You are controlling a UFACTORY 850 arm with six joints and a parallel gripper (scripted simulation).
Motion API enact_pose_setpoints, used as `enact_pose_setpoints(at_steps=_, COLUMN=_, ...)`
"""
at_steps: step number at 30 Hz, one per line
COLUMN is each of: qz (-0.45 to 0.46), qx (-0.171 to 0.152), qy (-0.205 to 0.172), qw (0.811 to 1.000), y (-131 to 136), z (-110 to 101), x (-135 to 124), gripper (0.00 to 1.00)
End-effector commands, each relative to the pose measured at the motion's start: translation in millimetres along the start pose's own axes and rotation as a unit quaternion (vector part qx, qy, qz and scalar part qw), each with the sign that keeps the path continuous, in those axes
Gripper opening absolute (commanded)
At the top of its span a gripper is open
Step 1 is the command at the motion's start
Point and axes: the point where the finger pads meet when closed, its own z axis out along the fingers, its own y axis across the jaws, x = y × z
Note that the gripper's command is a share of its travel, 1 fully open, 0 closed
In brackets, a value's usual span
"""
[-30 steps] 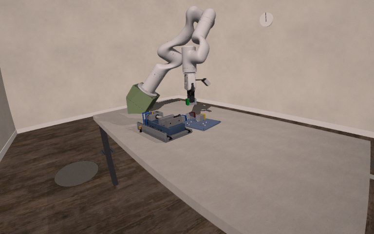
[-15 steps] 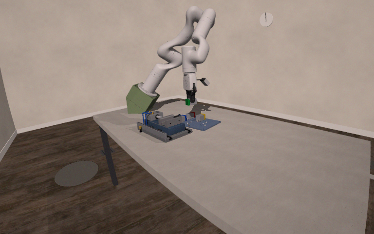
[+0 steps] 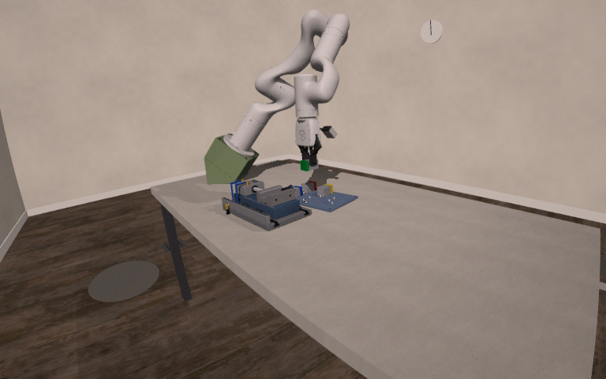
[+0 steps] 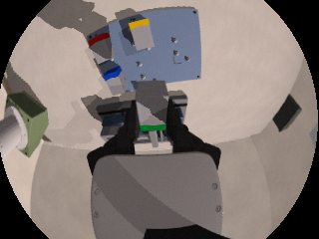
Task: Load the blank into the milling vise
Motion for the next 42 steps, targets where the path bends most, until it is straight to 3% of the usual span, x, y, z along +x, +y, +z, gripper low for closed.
enact_pose_setpoints(at_steps=1, qz=-0.009, qx=-0.001, qy=0.0, qw=1.0, y=1, z=-1, x=0, gripper=0.0)
enact_pose_setpoints(at_steps=16, qz=-0.046, qx=-0.001, qy=0.0, qw=0.999, y=1, z=-1, x=0, gripper=0.0)
enact_pose_setpoints(at_steps=26, qz=-0.046, qx=-0.001, qy=0.0, qw=0.999, y=10, z=2, x=-49, gripper=0.0)
enact_pose_setpoints(at_steps=33, qz=-0.046, qx=-0.001, qy=0.0, qw=0.999, y=10, z=2, x=-49, gripper=0.0)
enact_pose_setpoints(at_steps=42, qz=-0.046, qx=-0.001, qy=0.0, qw=0.999, y=18, z=3, x=-93, gripper=0.0)
